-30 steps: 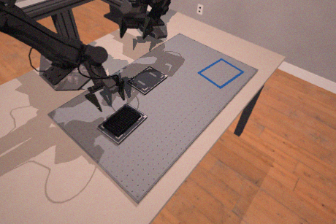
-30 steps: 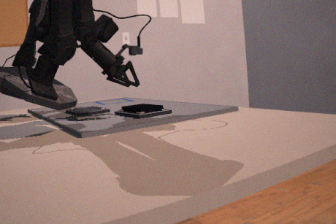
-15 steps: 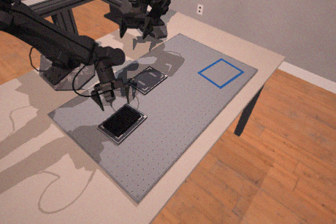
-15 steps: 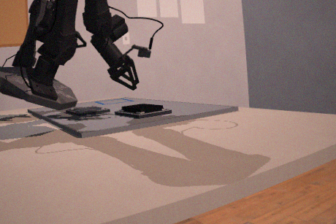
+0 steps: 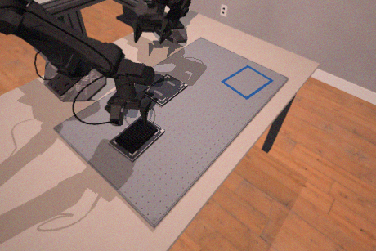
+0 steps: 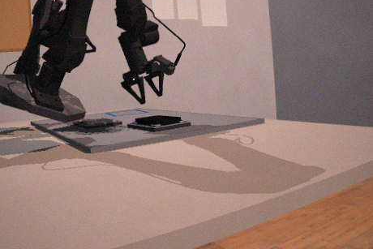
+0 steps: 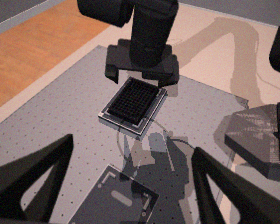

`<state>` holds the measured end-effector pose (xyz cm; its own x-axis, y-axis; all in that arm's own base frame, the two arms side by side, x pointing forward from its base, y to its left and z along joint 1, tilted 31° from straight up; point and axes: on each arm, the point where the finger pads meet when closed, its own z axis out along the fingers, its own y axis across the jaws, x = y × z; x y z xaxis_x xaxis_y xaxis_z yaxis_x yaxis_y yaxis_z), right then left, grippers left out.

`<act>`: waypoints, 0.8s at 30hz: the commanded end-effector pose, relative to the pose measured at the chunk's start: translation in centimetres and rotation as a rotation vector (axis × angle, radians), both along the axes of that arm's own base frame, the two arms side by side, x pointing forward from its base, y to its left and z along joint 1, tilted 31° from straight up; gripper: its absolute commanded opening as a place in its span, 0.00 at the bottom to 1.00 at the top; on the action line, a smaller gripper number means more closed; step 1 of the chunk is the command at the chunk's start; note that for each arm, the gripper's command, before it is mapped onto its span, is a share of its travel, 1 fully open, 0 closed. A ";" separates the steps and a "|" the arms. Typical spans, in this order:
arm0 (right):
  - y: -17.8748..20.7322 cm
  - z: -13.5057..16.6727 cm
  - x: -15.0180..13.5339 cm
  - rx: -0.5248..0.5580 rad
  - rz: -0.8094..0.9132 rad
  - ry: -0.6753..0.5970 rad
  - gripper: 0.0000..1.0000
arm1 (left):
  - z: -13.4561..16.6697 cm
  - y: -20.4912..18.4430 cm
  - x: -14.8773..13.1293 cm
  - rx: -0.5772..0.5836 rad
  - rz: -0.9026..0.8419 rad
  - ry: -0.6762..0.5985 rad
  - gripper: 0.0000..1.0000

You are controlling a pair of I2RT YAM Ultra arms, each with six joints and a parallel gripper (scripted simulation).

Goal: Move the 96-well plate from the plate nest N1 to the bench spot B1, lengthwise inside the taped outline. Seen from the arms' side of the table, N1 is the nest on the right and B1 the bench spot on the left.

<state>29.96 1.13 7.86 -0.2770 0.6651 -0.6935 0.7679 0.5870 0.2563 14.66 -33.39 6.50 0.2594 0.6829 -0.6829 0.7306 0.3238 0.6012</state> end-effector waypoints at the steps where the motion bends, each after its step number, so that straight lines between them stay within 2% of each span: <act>1: 0.4 -0.3 0.0 0.165 -0.174 0.053 1.00 | 0.8 -0.3 -0.4 -0.026 -0.012 -0.002 1.00; 6: 0.5 -0.4 0.6 0.323 -0.321 0.067 1.00 | 0.8 -0.3 -0.4 -0.026 -0.012 -0.002 1.00; 9: 0.4 -0.4 1.2 0.376 -0.376 0.066 1.00 | 0.8 -0.3 -0.4 -0.026 -0.012 -0.002 1.00; 18: 0.1 0.3 2.1 0.383 -0.383 0.036 1.00 | 0.8 -0.3 -0.4 -0.026 -0.012 -0.002 1.00; 24: -0.3 -1.0 2.4 0.385 -0.389 0.043 1.00 | 0.8 -0.3 -0.4 -0.026 -0.012 -0.002 1.00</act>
<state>31.54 0.60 6.69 0.0028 0.9225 -0.3860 0.9321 0.1374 0.3352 14.66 -33.39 6.50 0.2594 0.6829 -0.6829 0.7306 0.3238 0.6012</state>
